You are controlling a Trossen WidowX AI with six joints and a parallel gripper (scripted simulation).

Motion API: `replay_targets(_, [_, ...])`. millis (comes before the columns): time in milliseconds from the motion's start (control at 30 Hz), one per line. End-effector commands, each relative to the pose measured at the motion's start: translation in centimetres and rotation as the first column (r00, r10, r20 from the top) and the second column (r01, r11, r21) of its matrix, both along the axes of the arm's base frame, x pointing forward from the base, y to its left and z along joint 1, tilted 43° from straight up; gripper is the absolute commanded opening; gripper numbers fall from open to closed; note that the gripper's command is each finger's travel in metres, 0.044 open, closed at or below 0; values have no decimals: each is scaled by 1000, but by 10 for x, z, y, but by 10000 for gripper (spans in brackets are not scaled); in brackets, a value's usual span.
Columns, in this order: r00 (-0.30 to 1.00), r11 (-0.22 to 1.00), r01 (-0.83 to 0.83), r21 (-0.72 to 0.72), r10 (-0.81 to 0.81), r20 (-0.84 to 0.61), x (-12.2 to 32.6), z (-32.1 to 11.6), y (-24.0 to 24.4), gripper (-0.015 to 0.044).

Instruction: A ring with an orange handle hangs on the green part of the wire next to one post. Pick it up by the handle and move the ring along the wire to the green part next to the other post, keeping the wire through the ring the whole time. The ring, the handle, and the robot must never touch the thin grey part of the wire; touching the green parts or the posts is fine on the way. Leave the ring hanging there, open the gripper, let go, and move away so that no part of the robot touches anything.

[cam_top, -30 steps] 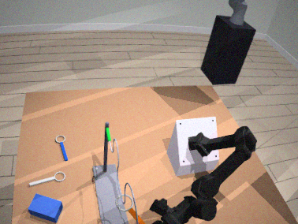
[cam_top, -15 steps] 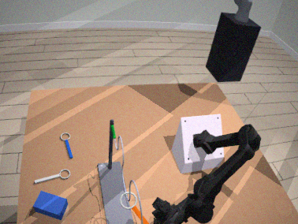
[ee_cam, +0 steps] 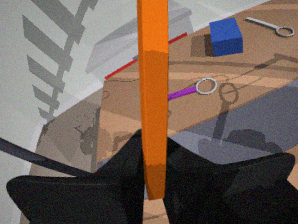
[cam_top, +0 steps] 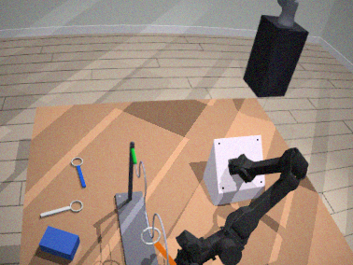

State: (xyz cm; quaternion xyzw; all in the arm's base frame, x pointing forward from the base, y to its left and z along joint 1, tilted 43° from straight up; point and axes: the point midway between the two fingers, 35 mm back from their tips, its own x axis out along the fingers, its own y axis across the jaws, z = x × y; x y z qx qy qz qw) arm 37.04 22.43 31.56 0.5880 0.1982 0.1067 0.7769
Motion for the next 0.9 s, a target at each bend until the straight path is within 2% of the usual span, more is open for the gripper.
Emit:
replay_targets(0, [1000,994,8,-112,-9,-7,1,-16,-6,-150])
replay_targets(533, [999,912,10,-409,-25,-31,-1,-61,-33,-150])
replay_targets(867, [999,869,11,-495,-35,-39,-1,-77,-47,-150])
